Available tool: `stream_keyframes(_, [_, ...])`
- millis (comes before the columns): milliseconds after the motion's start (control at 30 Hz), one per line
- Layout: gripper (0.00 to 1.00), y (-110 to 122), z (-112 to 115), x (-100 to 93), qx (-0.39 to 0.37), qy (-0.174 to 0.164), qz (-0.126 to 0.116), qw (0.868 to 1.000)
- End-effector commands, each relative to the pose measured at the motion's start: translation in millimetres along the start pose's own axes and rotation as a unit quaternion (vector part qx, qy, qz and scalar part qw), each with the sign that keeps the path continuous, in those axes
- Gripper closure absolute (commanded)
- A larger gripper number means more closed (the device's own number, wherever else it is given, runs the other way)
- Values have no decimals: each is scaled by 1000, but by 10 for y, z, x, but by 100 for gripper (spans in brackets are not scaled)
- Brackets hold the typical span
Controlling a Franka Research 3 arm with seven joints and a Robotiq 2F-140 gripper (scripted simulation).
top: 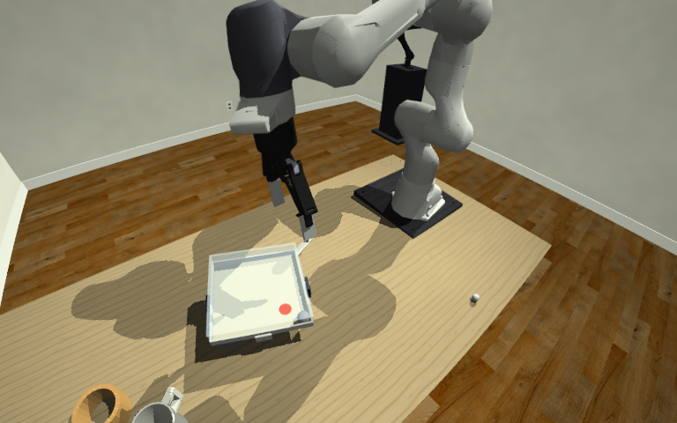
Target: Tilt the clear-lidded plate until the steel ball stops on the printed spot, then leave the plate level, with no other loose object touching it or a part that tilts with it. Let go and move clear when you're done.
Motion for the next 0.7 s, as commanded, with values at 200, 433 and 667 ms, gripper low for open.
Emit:
stream_keyframes(200, [0,3,-10,-8,11,3,1,1000])
stream_keyframes(433, [0,163,65,45,87,11,5,996])
stream_keyframes(667, [0,163,65,45,87,11,5,996])
Point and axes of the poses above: the point where the finger pads meet when closed, its own x axis out along the fingers, its own y axis across the jaws, z = x × y, the point moved 3 cm from there along -x, back along the fingers, and after that the axes turned 8 degrees about x, right-handed, at the moved point
